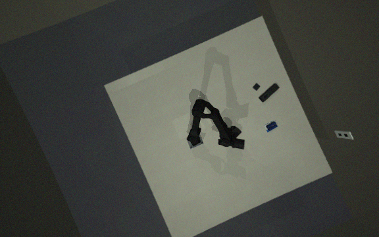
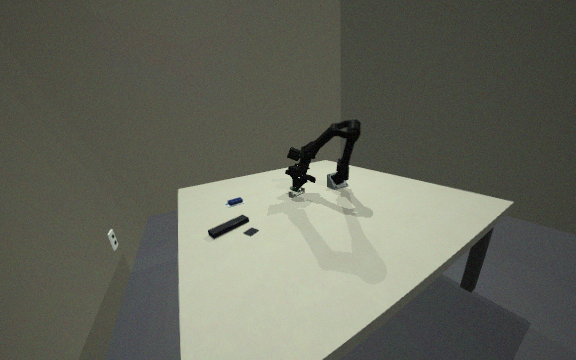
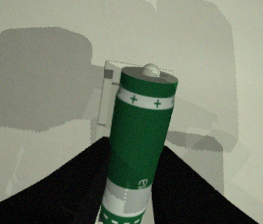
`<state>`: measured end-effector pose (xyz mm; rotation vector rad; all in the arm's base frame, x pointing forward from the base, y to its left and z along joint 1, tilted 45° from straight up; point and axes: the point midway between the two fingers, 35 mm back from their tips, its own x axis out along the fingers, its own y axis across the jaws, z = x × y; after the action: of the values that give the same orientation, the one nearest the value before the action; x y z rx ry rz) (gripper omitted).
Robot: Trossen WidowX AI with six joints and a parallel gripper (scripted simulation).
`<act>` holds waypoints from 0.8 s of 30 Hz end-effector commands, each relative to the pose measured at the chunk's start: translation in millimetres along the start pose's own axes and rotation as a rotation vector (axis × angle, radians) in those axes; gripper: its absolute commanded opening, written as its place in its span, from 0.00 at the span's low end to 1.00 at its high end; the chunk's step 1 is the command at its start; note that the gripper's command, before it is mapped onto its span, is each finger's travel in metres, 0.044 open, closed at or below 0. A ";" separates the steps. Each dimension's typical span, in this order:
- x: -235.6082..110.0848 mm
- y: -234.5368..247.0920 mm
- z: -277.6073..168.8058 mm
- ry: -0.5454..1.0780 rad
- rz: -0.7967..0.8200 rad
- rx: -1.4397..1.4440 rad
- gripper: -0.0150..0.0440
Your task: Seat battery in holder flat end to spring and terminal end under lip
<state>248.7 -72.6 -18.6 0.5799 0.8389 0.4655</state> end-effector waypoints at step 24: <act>-8.2 1.4 -21.7 0.007 -0.017 0.003 0.36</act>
<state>230.6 -73.1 -22.2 0.5695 0.8291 0.4510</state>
